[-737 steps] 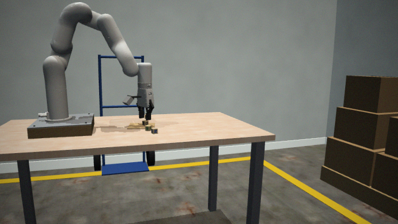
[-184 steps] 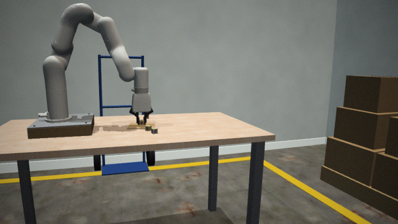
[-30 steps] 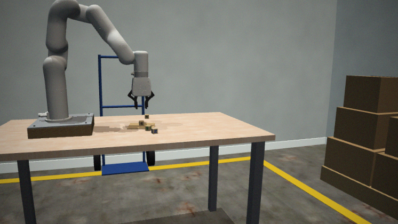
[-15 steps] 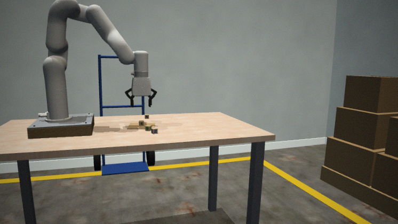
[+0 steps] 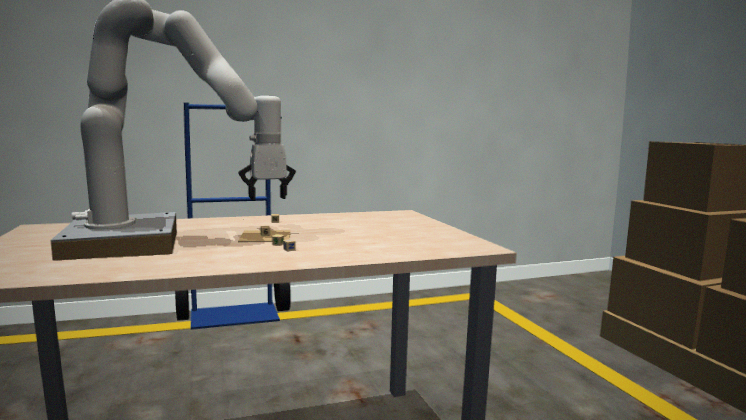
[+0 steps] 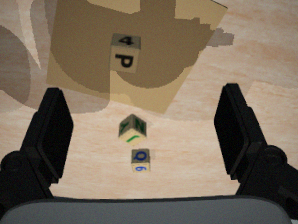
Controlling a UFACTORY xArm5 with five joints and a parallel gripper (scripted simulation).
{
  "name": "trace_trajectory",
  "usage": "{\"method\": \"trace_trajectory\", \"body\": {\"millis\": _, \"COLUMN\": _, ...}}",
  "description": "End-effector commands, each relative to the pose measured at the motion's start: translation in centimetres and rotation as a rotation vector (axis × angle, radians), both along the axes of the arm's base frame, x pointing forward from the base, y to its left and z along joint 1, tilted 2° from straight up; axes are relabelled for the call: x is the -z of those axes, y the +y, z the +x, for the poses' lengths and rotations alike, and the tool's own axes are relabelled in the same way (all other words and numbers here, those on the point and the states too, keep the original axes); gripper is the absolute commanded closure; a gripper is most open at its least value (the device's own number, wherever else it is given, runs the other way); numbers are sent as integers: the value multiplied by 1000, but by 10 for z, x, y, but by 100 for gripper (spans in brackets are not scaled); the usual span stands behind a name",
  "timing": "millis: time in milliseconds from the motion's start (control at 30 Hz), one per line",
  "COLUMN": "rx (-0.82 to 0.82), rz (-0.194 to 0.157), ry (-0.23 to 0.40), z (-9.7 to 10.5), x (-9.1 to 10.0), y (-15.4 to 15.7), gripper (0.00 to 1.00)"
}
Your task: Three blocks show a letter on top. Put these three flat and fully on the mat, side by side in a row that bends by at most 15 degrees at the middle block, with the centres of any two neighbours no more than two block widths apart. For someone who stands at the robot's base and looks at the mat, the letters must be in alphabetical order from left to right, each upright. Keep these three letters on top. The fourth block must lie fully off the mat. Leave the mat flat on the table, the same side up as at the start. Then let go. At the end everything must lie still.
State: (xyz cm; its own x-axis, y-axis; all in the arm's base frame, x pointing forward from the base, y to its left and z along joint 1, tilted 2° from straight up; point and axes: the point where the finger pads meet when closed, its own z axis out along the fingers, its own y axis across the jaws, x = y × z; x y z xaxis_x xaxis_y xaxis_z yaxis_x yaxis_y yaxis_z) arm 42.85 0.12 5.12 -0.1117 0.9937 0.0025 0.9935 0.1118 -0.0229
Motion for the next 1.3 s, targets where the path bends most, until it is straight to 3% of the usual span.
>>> {"method": "trace_trajectory", "body": {"millis": 0, "rx": -138, "rz": 2, "ry": -1, "z": 13, "x": 0, "y": 19, "gripper": 0}}
{"method": "trace_trajectory", "body": {"millis": 300, "rx": -439, "rz": 7, "ry": 1, "z": 33, "x": 3, "y": 64, "gripper": 0}}
{"method": "trace_trajectory", "body": {"millis": 367, "rx": -439, "rz": 7, "ry": 1, "z": 33, "x": 3, "y": 64, "gripper": 0}}
{"method": "trace_trajectory", "body": {"millis": 400, "rx": -534, "rz": 9, "ry": 1, "z": 38, "x": 4, "y": 78, "gripper": 0}}
{"method": "trace_trajectory", "body": {"millis": 633, "rx": -745, "rz": 12, "ry": 3, "z": 48, "x": 8, "y": 113, "gripper": 0}}
{"method": "trace_trajectory", "body": {"millis": 867, "rx": -978, "rz": 16, "ry": 5, "z": 55, "x": 12, "y": 153, "gripper": 0}}
{"method": "trace_trajectory", "body": {"millis": 933, "rx": -978, "rz": 16, "ry": 5, "z": 55, "x": 12, "y": 153, "gripper": 0}}
{"method": "trace_trajectory", "body": {"millis": 1000, "rx": -1093, "rz": 18, "ry": 6, "z": 57, "x": 15, "y": 173, "gripper": 0}}
{"method": "trace_trajectory", "body": {"millis": 1167, "rx": -1176, "rz": 20, "ry": 7, "z": 58, "x": 16, "y": 188, "gripper": 0}}
{"method": "trace_trajectory", "body": {"millis": 1200, "rx": -1176, "rz": 20, "ry": 7, "z": 58, "x": 16, "y": 188, "gripper": 37}}
{"method": "trace_trajectory", "body": {"millis": 1267, "rx": -1176, "rz": 20, "ry": 7, "z": 58, "x": 16, "y": 188, "gripper": 37}}
